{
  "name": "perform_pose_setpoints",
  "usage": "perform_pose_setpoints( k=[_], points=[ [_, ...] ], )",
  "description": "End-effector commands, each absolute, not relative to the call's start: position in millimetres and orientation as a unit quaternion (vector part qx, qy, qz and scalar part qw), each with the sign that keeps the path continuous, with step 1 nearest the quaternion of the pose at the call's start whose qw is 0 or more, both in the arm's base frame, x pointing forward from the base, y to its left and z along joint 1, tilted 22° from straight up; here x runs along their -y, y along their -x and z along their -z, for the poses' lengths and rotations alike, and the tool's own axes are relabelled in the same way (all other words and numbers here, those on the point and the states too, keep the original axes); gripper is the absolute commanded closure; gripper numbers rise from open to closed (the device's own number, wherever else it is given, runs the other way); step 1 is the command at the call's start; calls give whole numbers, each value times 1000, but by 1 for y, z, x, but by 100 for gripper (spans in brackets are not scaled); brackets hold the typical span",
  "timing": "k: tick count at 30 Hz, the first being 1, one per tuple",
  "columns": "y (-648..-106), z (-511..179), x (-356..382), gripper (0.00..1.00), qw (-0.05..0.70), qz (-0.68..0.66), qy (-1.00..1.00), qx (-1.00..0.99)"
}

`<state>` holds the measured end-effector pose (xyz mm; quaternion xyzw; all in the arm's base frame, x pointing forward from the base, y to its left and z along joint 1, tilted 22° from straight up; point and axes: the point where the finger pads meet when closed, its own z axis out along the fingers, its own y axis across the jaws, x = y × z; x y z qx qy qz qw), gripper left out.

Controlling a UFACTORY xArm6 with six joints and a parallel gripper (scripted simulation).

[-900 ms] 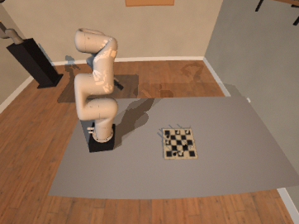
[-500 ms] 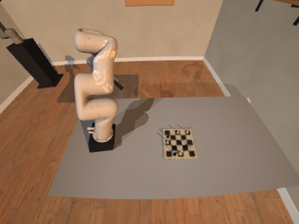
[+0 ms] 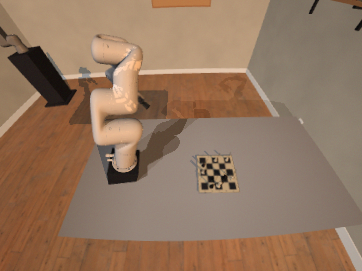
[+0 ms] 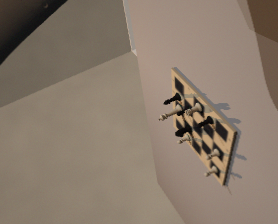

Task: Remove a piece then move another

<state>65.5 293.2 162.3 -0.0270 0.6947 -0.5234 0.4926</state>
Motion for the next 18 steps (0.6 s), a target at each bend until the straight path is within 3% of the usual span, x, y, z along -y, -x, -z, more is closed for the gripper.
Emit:
perform_pose_setpoints(
  k=[1,18],
  points=[
    [-75,-160,-301,0,455,541,45,-706],
    [-136,-151,-333,0,254,596,151,-746]
  ],
)
